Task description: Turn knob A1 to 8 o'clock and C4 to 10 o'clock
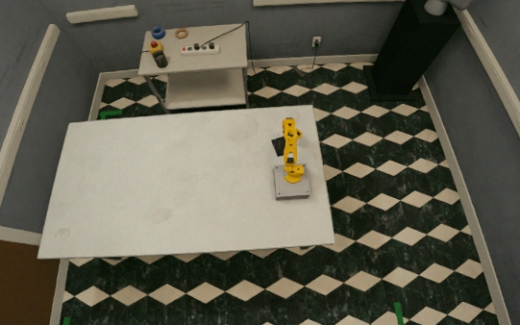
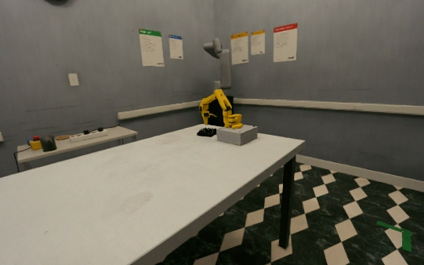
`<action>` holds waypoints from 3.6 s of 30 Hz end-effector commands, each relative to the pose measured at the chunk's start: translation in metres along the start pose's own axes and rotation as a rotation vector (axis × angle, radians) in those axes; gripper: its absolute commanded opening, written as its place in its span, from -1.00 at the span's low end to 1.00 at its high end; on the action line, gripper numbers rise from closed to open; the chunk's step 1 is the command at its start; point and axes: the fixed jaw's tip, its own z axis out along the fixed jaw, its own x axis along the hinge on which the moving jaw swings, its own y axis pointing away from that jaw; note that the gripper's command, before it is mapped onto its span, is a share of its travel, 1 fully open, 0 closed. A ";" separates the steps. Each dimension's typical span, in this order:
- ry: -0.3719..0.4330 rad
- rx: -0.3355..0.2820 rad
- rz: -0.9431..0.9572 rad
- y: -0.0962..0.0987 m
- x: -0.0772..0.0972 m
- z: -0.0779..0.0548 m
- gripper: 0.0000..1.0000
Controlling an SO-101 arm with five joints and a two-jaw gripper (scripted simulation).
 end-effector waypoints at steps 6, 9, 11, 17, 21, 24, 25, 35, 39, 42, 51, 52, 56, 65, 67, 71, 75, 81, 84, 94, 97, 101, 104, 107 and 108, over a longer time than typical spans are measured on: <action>0.008 -0.016 -0.005 -0.013 -0.006 -0.009 -0.84; 0.008 -0.016 -0.005 -0.024 -0.011 -0.010 -0.84; 0.008 -0.016 -0.005 -0.029 -0.013 -0.011 -0.84; 0.008 -0.017 -0.005 -0.050 -0.022 -0.010 -0.84; 0.009 -0.017 -0.005 -0.062 -0.027 -0.009 -0.84; 0.009 -0.017 -0.005 -0.066 -0.029 -0.008 -0.84; 0.009 -0.017 -0.005 -0.067 -0.029 -0.008 -0.84; 0.009 -0.017 -0.004 -0.067 -0.029 -0.008 -0.84; 0.009 -0.017 0.000 -0.067 -0.029 -0.008 -0.84; 0.009 -0.017 0.006 -0.067 -0.029 -0.008 -0.84; 0.009 -0.017 0.032 -0.067 -0.030 -0.008 -0.84; 0.009 -0.017 0.037 -0.067 -0.030 -0.008 -0.84; 0.009 -0.017 0.064 -0.067 -0.030 -0.008 -0.84; 0.010 -0.016 0.132 -0.067 -0.030 -0.008 -0.84; 0.010 -0.016 0.157 -0.067 -0.030 -0.008 -0.83; 0.010 -0.016 0.213 -0.067 -0.030 -0.008 -0.83; 0.011 -0.016 0.280 -0.068 -0.030 -0.008 -0.83; 0.011 -0.015 0.357 -0.068 -0.031 -0.008 -0.83; 0.012 -0.015 0.422 -0.068 -0.031 -0.008 -0.83; 0.014 -0.014 0.678 -0.070 -0.031 -0.008 -0.83; 0.014 -0.013 0.707 -0.070 -0.031 -0.008 -0.83; 0.015 -0.013 0.829 -0.071 -0.031 -0.008 -0.83; 0.016 -0.012 0.926 -0.072 -0.032 -0.008 -0.83; 0.016 -0.011 1.028 -0.073 -0.032 -0.008 -0.83; 0.017 -0.011 1.063 -0.073 -0.032 -0.008 -0.83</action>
